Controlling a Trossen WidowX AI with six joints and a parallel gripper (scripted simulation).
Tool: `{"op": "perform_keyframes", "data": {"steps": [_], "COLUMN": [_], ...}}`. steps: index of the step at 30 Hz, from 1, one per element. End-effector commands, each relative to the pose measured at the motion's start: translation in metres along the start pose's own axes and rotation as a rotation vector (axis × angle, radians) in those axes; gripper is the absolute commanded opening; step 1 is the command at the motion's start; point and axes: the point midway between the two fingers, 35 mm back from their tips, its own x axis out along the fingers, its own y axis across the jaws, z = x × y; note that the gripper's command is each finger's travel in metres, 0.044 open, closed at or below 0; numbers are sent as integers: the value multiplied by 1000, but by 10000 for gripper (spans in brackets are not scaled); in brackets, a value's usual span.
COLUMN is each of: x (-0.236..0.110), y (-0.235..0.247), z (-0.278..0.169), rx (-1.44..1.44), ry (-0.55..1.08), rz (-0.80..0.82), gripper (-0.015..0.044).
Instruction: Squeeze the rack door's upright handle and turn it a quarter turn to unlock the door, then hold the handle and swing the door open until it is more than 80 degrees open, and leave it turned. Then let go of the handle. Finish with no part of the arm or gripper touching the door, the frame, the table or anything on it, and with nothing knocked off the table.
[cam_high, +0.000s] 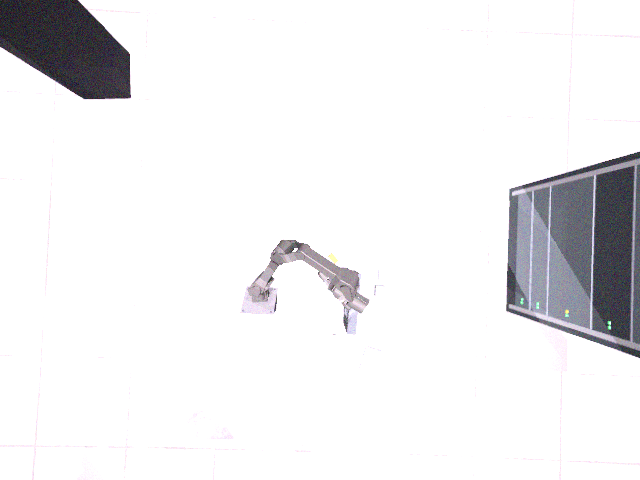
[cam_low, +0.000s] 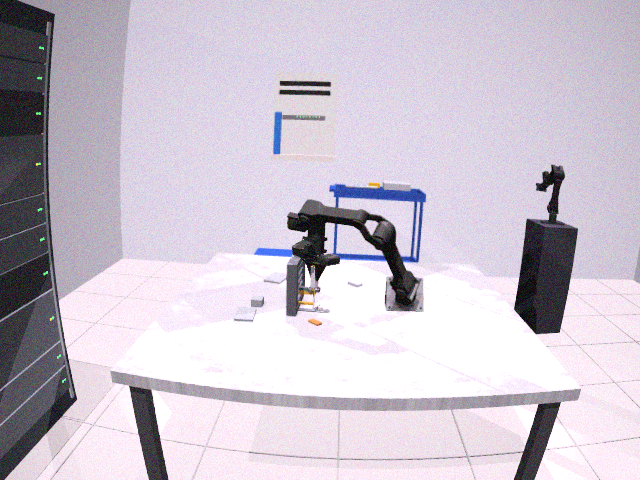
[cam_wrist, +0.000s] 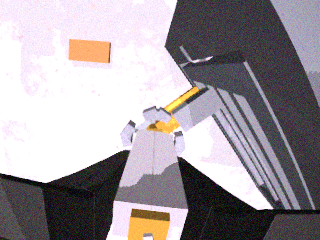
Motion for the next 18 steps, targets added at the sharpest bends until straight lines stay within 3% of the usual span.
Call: {"op": "perform_keyframes", "data": {"steps": [1,18], "x": [1,1], "y": [0,0], "z": [0,0], "rx": [-173,-1011], "ry": [1,0], "rz": [2,3], "gripper": [21,21]}}
